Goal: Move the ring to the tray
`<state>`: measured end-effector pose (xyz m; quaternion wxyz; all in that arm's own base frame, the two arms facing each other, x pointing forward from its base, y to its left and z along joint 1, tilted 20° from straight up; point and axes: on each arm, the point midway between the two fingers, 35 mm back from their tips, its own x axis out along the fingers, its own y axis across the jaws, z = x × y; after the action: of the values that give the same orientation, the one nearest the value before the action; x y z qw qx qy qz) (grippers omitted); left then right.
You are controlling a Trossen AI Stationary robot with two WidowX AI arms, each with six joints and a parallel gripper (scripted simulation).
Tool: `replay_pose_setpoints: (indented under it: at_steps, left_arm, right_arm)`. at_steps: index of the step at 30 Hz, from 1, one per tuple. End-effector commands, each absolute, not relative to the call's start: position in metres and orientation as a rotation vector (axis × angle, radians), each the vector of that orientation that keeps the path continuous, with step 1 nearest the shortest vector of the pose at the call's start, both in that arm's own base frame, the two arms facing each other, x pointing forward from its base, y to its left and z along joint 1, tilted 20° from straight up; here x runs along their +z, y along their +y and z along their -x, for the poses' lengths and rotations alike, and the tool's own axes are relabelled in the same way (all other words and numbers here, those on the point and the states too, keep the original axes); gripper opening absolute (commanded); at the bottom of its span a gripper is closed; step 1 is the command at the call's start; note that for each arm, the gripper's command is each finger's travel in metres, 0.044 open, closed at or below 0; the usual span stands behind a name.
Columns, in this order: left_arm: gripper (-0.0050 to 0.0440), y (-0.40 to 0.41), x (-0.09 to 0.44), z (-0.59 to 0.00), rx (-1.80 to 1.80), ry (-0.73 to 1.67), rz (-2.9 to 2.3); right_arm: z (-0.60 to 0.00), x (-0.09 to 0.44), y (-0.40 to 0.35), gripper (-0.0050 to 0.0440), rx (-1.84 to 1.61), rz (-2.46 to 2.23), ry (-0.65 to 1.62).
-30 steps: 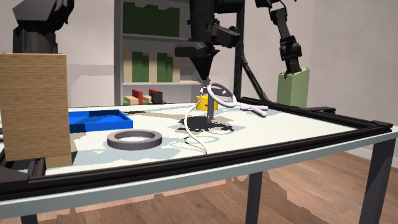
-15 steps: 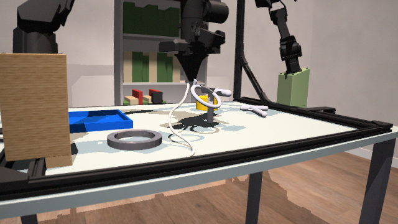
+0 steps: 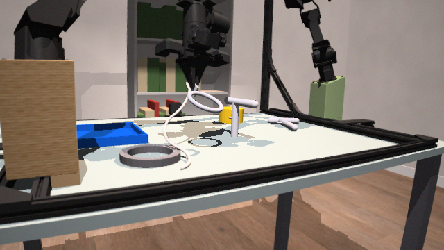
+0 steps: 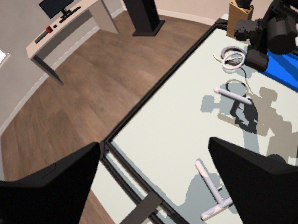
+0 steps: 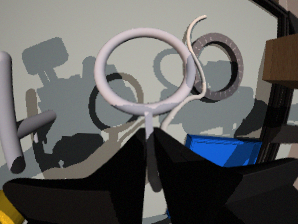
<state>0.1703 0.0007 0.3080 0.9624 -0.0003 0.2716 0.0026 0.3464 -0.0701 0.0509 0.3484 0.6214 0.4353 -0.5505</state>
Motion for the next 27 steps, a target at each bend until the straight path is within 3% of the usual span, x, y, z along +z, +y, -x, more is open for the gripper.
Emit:
replay_pose_setpoints:
  at_steps: [1, 27]
  left_arm:
    - [0.0400, 0.000, 0.307, -0.170, 0.000, 0.554, 0.000]
    - [0.0400, 0.000, 0.307, -0.170, 0.000, 0.554, 0.000]
  right_arm:
    - [-0.347, 0.056, -0.055, 0.0000, -1.549, -1.576, 1.094]
    - [-0.331, 0.102, 0.017, 0.0000, -1.919, -1.416, 0.692]
